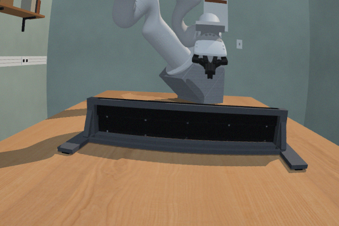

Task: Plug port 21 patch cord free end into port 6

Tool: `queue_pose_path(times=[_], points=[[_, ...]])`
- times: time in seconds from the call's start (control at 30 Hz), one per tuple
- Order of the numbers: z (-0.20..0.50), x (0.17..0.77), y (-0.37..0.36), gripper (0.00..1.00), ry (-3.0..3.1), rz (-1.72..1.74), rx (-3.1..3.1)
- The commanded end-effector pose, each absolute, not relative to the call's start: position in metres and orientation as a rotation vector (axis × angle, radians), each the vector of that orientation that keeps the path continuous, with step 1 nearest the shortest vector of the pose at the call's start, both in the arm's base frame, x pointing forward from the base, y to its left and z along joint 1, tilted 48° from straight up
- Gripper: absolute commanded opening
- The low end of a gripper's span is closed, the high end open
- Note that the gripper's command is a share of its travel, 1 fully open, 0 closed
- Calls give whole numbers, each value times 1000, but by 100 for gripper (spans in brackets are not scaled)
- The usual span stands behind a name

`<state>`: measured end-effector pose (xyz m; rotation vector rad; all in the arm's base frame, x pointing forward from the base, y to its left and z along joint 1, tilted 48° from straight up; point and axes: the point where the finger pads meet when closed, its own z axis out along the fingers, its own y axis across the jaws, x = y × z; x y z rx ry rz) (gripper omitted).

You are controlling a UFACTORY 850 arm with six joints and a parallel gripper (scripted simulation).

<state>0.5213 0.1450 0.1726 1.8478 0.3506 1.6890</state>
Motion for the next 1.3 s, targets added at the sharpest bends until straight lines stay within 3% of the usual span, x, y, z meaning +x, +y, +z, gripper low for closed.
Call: queue_pose_path(times=[0.0, 0.63, 1.27], points=[[173, 521, 146, 0, 351, 1691, 1847], [173, 519, 146, 0, 351, 1691, 1847], [173, 472, 158, 0, 351, 1691, 1847]])
